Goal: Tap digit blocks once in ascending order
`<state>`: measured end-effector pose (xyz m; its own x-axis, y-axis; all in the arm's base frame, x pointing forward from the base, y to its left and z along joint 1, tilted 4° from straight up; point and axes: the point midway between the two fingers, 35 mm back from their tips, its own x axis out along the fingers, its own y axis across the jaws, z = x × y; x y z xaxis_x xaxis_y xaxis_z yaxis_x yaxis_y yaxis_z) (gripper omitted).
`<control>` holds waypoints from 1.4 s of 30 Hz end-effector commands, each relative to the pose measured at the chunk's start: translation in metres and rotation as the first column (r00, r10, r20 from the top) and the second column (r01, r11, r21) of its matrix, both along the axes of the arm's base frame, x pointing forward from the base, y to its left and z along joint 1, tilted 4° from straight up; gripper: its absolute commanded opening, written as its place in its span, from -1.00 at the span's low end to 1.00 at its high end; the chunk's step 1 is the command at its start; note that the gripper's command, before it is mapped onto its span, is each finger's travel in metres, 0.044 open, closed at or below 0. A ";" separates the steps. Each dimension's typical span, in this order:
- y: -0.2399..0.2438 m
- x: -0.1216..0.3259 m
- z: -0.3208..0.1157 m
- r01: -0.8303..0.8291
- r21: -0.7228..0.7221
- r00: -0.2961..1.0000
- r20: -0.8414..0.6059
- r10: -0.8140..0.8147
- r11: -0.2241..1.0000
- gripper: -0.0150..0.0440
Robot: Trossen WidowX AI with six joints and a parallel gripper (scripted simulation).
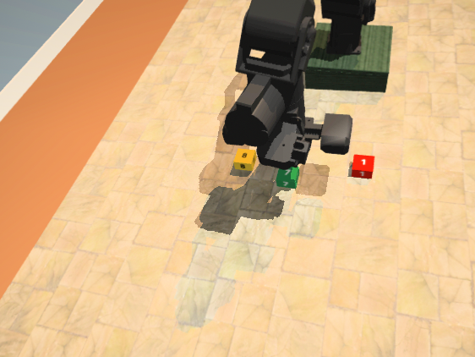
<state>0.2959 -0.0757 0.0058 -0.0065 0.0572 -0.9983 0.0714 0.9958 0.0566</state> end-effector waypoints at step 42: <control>-0.081 -0.011 0.017 0.001 -0.011 1.000 0.014 -0.001 1.000 -0.42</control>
